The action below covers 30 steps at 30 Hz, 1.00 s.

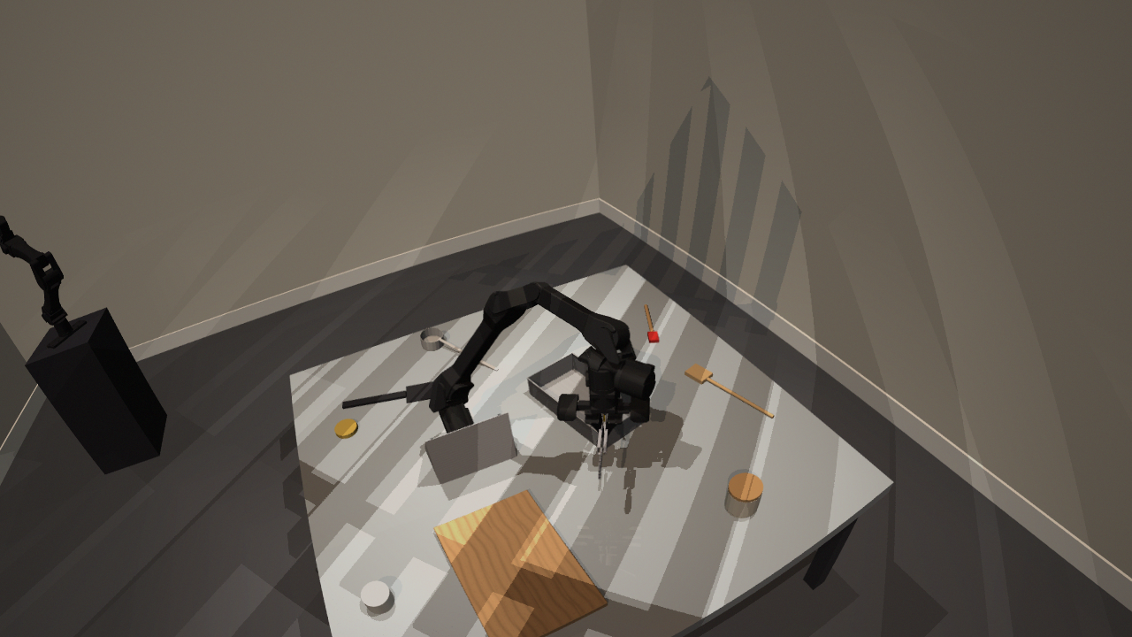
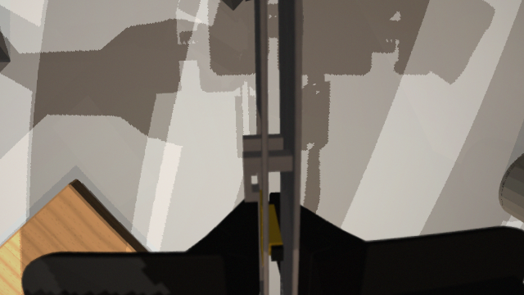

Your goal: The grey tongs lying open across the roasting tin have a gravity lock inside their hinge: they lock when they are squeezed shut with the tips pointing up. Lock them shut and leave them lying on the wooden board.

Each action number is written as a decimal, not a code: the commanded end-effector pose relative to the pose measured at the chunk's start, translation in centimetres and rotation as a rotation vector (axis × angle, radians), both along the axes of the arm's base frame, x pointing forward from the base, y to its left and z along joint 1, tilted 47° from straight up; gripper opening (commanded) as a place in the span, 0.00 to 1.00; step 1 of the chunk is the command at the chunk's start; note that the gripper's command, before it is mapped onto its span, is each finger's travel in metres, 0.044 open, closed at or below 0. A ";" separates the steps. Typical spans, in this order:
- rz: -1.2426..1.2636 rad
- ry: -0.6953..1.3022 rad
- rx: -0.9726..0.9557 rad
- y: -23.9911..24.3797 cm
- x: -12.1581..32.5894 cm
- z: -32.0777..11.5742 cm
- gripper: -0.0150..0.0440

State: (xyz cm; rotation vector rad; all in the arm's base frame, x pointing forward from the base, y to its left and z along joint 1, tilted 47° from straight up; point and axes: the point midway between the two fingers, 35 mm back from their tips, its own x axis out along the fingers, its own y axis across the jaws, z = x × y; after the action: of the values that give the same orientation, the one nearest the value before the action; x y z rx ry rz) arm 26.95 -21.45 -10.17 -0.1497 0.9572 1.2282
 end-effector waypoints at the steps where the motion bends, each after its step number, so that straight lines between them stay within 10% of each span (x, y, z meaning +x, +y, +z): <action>1: -0.055 0.051 -0.014 -0.8 -0.3 -0.2 0.00; 30: -0.852 0.856 -0.018 -4.8 -5.8 -2.3 0.00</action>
State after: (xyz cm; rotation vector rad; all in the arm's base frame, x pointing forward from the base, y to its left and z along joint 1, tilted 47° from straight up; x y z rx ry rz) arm 21.86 -25.37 -12.24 0.6773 1.4947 0.5520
